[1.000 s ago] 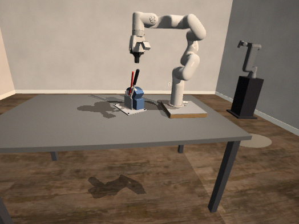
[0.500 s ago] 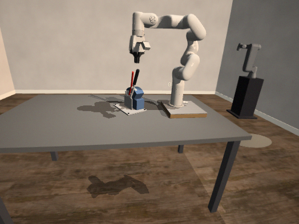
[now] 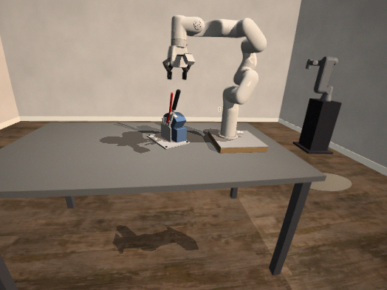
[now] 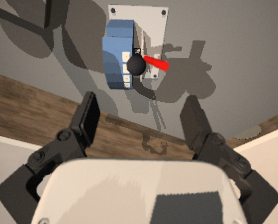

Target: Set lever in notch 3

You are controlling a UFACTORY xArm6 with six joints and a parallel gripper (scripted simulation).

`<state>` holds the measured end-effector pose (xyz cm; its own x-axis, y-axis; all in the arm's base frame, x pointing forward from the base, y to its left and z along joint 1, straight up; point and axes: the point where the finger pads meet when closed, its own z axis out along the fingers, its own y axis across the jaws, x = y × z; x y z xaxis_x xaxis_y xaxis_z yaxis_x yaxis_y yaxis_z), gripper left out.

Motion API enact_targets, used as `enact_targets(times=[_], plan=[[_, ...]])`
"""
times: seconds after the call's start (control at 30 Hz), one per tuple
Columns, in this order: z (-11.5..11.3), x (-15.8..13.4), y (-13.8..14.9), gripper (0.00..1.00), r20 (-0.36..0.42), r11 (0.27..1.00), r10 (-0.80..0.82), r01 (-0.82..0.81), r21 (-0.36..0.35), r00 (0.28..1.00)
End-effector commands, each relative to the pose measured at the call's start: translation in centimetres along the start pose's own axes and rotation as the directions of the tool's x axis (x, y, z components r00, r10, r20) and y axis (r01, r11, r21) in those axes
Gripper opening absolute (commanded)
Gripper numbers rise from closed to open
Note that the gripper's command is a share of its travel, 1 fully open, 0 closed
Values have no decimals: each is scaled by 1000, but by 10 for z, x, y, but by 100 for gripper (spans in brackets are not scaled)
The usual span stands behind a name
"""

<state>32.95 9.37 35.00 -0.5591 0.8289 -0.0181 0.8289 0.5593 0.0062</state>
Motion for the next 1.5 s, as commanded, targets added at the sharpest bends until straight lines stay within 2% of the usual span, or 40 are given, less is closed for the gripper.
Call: enact_targets(times=[0.0, 0.93, 1.47], plan=[[-1, 0, 1, 100, 1, 1000, 0, 0, -4, 1000], [0, 0, 1, 100, -1, 1000, 1, -1, -1, 1000], [9, 0, 1, 100, -10, 1000, 3, -3, 8, 1000]])
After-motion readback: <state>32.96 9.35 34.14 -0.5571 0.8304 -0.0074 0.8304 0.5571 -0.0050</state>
